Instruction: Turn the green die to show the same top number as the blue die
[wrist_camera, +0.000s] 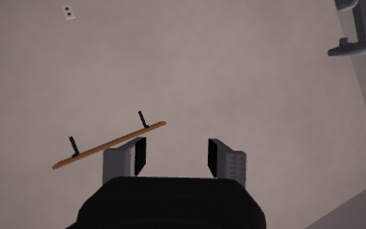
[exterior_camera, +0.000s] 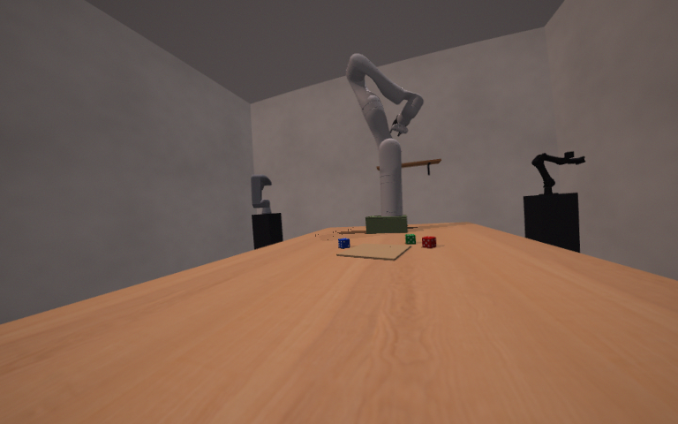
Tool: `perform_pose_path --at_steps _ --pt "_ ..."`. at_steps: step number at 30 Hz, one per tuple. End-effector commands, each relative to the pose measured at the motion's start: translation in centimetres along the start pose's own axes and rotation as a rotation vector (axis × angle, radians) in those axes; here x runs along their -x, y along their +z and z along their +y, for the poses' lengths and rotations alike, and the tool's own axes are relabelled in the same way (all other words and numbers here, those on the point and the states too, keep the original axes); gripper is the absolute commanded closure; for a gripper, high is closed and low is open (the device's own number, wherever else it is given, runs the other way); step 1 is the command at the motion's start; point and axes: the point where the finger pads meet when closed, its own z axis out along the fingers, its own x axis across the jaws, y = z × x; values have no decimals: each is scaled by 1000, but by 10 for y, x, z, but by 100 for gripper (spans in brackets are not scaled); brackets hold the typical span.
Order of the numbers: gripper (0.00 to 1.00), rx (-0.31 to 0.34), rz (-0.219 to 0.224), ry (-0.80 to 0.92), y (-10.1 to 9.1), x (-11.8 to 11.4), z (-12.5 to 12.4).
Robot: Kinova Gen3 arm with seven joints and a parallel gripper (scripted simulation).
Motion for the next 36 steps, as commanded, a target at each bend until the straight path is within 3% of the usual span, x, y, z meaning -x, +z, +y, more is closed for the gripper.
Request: perform_pose_path --at_steps 1,10,19,27,34,36 --pt "0 1 0 -1 0 0 1" --pt "0 -10 9 4 2 -4 -3" --pt "0 -66 52 26 10 -21 -21" --pt "0 -217 157 75 24 -69 -70" --pt "0 -442 290 122 24 -136 -140" --pt "0 -442 290 122 24 -136 -140"
